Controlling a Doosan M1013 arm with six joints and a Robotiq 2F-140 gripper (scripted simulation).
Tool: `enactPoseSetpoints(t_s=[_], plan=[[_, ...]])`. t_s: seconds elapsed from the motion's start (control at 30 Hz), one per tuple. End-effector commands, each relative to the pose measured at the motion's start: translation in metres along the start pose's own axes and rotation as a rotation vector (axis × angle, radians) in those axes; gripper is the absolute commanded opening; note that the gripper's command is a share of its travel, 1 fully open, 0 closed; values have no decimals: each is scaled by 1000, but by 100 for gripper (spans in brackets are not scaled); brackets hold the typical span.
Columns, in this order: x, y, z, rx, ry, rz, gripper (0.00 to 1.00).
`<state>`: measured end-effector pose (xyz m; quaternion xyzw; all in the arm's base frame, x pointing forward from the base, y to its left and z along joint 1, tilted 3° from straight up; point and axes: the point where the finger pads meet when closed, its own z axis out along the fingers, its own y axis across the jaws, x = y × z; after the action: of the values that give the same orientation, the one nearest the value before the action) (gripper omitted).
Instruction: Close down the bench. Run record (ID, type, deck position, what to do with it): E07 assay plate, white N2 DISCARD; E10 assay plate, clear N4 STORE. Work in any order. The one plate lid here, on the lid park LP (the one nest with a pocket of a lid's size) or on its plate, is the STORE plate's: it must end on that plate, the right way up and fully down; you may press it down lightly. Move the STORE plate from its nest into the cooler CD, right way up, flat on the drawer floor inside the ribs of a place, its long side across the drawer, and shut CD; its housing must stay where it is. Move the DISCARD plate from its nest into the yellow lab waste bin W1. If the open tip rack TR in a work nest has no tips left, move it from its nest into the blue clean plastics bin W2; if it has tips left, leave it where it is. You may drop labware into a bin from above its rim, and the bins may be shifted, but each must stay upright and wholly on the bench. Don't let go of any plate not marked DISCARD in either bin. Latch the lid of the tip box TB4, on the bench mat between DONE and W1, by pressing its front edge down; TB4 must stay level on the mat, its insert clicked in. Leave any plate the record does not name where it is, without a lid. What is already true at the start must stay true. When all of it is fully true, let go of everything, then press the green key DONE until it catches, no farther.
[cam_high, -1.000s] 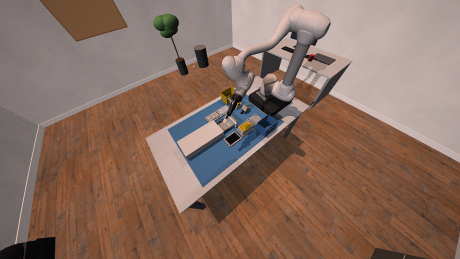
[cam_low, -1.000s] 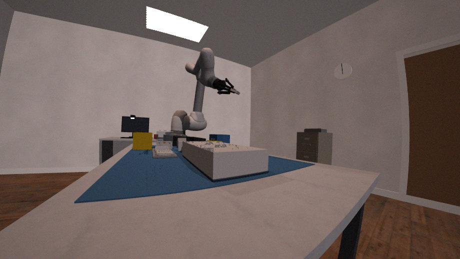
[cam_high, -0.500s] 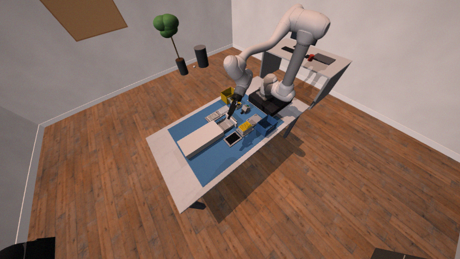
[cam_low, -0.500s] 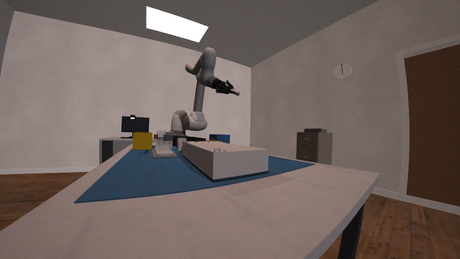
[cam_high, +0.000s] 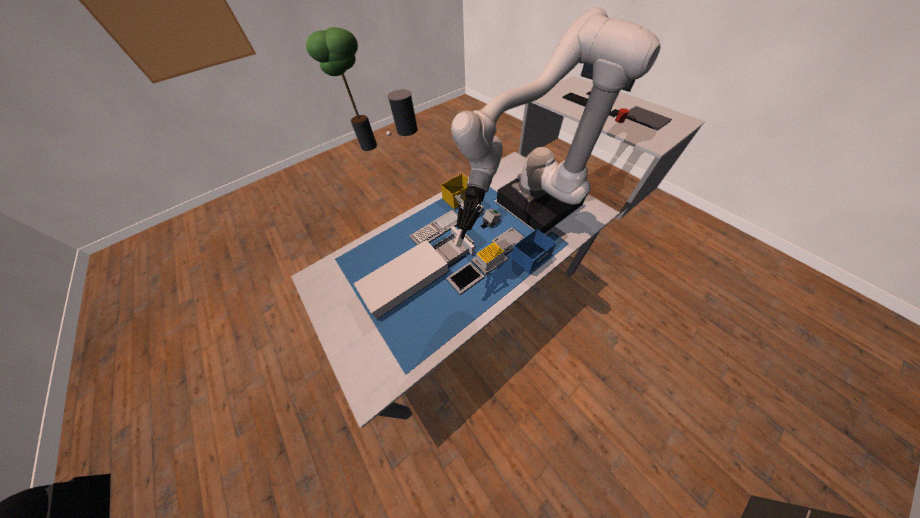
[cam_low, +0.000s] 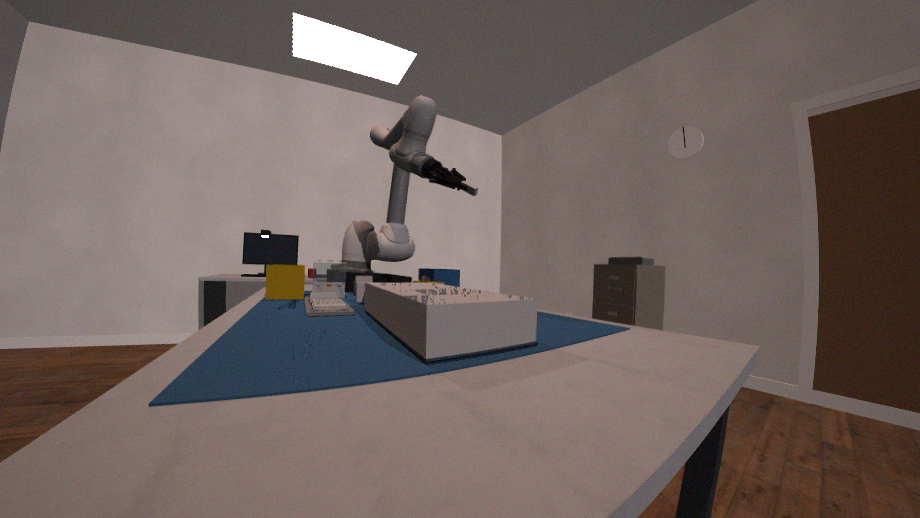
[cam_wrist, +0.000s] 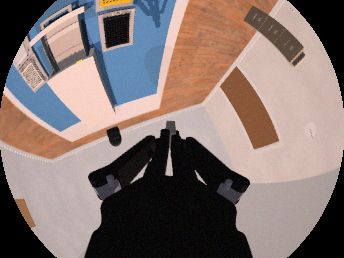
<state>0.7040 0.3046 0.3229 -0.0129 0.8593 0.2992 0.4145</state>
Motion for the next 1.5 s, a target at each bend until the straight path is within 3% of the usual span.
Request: enactPoseSetpoints(t_s=[0.0,0.43,0.5,1.0,1.07,1.47], plan=[[4,0,-2,-14,13,-99,0],[31,-4,-12,-62,98,-522,0],[31,-4,-12,-62,98,-522,0],[67,-18,-28,-145,207,-1002,0],[67,-18,-28,-145,207,-1002,0],[101,-39,-48,-242,303,-1378,0]])
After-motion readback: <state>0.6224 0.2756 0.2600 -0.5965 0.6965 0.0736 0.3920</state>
